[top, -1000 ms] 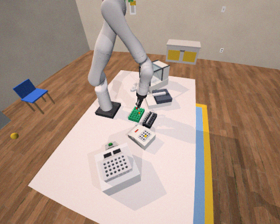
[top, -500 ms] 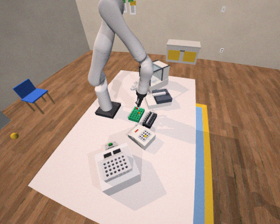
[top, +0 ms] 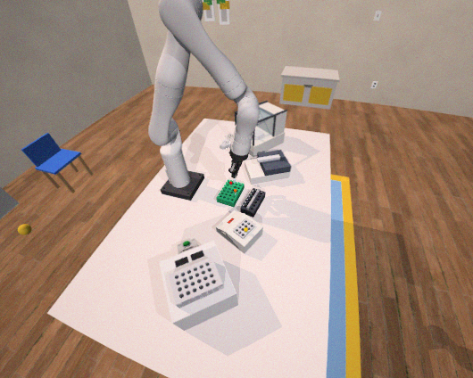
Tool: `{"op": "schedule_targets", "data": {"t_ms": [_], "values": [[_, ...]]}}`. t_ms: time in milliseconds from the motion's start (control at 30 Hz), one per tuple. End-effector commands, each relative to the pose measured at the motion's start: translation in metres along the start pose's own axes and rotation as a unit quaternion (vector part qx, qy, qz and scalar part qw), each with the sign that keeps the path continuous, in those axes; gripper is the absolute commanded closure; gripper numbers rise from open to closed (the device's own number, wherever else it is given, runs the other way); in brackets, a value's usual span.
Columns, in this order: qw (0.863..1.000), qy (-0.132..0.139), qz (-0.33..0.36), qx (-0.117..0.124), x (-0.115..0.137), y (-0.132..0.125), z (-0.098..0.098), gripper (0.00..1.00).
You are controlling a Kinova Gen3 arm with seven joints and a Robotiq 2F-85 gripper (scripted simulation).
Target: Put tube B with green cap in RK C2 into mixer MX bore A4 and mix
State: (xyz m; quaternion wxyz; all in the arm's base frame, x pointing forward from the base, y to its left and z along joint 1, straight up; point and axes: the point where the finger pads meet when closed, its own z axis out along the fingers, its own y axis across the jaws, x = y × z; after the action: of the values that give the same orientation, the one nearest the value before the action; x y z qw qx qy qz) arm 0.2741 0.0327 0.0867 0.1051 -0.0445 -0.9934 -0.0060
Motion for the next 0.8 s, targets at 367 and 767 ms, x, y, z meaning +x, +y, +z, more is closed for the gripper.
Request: {"op": "schedule_targets", "data": {"t_ms": [367, 767], "values": [[1.0, -0.001, 0.0, 0.0, 0.001, -0.003, -0.009, 0.9], [1.0, -0.001, 0.0, 0.0, -0.004, -0.026, -0.01, 0.9]]}}
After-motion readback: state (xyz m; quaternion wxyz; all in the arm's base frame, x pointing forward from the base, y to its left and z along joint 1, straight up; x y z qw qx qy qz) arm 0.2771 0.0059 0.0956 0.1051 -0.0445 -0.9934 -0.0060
